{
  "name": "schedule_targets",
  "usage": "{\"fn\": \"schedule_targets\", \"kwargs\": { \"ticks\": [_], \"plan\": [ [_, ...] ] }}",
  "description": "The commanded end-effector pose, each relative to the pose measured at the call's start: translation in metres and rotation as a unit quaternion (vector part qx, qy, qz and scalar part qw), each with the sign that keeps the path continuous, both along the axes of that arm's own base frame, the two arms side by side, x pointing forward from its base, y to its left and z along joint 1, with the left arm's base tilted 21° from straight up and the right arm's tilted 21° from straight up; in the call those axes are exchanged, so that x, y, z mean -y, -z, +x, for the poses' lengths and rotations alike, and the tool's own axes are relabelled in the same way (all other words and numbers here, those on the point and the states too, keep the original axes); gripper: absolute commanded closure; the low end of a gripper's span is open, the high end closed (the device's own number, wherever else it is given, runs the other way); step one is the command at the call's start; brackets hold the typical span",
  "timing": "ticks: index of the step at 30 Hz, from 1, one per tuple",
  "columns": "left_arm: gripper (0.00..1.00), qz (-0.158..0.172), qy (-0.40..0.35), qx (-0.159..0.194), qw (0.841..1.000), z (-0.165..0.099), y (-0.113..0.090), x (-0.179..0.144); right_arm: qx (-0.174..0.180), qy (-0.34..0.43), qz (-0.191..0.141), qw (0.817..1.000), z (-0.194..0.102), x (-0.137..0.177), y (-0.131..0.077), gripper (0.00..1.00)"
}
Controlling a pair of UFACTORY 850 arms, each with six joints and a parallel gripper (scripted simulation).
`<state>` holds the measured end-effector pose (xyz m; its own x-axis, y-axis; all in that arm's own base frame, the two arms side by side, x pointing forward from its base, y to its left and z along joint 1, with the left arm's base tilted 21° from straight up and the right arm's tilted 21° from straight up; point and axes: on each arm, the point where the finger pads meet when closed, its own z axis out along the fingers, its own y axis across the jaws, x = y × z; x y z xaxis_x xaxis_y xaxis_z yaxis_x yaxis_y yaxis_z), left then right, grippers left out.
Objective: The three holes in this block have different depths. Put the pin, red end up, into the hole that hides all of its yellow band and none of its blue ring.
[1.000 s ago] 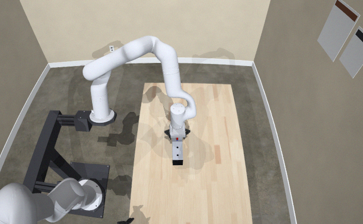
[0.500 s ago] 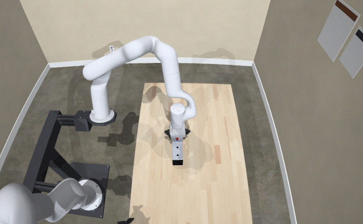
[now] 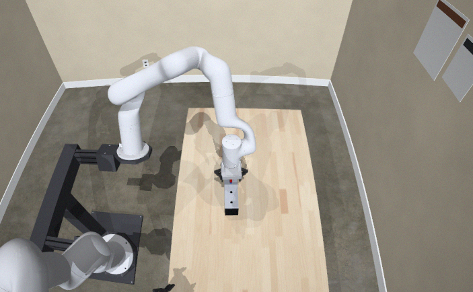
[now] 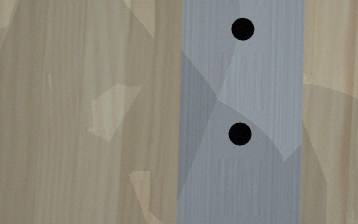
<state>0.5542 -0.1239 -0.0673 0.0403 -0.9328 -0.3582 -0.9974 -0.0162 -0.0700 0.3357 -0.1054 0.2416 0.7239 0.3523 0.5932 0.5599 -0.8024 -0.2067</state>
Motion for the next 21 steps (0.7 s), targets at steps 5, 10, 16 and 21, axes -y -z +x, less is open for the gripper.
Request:
{"fn": "schedule_targets", "kwargs": {
  "ticks": [5, 10, 16, 21],
  "plan": [
    [0.00, 0.000, 0.000, 0.001, 1.000, 0.000, -0.012, 0.005, 0.001, 0.000, 0.000, 1.000, 0.000, 0.000, -0.001, 0.00],
    [0.00, 0.000, 0.000, 0.001, 1.000, 0.000, -0.012, 0.005, 0.001, 0.000, 0.000, 1.000, 0.000, 0.000, -0.001, 0.00],
    [0.00, 0.000, 0.000, 0.001, 1.000, 0.000, -0.012, 0.005, 0.001, 0.000, 0.000, 1.000, 0.000, 0.000, -0.001, 0.00],
    [0.00, 0.000, 0.000, 0.001, 1.000, -0.001, -0.023, 0.009, 0.001, 0.000, 0.000, 1.000, 0.000, 0.000, -0.001, 0.00]
  ]
}}
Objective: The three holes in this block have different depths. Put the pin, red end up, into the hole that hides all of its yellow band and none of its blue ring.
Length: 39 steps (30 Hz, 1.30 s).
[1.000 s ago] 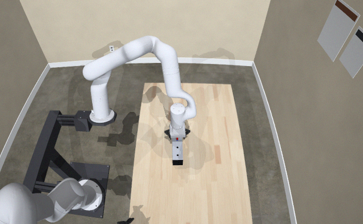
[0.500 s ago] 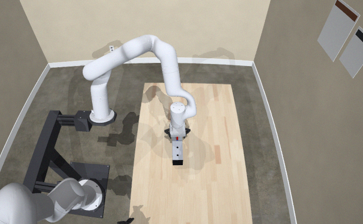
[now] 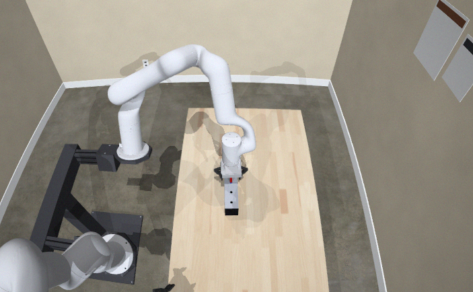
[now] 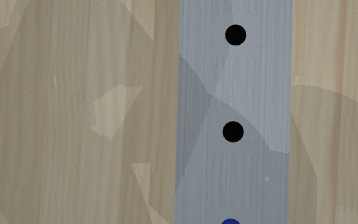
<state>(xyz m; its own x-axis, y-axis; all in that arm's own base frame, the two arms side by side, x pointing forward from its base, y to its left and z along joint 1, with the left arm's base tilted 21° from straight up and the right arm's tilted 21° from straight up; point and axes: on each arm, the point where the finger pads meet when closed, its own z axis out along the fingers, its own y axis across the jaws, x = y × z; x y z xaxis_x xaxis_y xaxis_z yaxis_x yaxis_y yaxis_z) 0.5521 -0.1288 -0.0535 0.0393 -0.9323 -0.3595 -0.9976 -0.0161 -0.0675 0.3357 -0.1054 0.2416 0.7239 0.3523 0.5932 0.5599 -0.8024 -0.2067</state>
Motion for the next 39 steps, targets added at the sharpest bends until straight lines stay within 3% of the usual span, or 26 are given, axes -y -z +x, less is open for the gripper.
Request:
{"fn": "schedule_targets", "kwargs": {
  "ticks": [1, 15, 16, 32, 33, 39],
  "plan": [
    [0.00, -0.001, 0.000, 0.002, 1.000, 0.002, -0.009, 0.004, 0.001, 0.000, 0.000, 1.000, 0.000, 0.000, -0.001, 0.00],
    [0.00, -0.001, 0.000, 0.002, 1.000, 0.002, -0.009, 0.004, 0.001, 0.000, 0.000, 1.000, 0.000, 0.000, -0.001, 0.00],
    [0.00, -0.001, 0.000, 0.002, 1.000, 0.001, -0.021, 0.008, 0.001, 0.000, 0.000, 1.000, 0.000, 0.000, -0.001, 0.00],
    [0.00, -0.001, 0.000, 0.002, 1.000, 0.001, -0.021, 0.008, 0.001, 0.000, 0.000, 1.000, 0.000, 0.000, -0.001, 0.00],
    [0.00, -0.001, 0.000, 0.002, 1.000, 0.000, -0.034, 0.013, 0.001, 0.000, 0.000, 1.000, 0.000, 0.000, -0.001, 0.00],
    [0.00, -0.001, 0.000, 0.002, 1.000, 0.000, -0.034, 0.013, 0.001, 0.000, 0.000, 1.000, 0.000, 0.000, -0.001, 0.00]
  ]
}}
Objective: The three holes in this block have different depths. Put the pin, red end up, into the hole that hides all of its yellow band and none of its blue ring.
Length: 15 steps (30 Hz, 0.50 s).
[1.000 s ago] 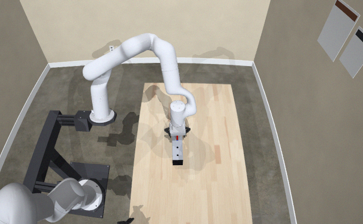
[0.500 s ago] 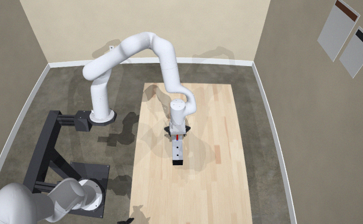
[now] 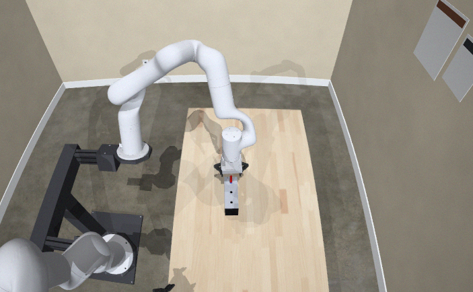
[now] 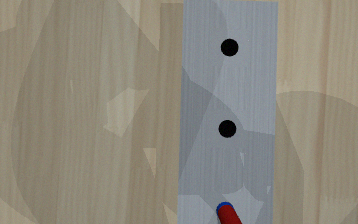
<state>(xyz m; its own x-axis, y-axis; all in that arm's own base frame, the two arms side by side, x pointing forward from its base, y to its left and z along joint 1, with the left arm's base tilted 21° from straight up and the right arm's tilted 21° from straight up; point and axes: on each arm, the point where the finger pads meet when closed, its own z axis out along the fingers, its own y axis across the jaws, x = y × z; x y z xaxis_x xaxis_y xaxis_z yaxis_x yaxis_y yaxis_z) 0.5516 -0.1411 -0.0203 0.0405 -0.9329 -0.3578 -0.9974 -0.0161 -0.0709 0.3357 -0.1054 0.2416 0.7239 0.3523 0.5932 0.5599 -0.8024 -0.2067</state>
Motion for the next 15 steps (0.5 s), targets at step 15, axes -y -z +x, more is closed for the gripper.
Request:
{"fn": "schedule_targets", "kwargs": {
  "ticks": [15],
  "plan": [
    [0.00, 0.000, 0.000, 0.000, 1.000, -0.003, -0.047, 0.018, 0.001, 0.000, 0.000, 1.000, 0.000, 0.000, -0.001, 0.00]
  ]
}}
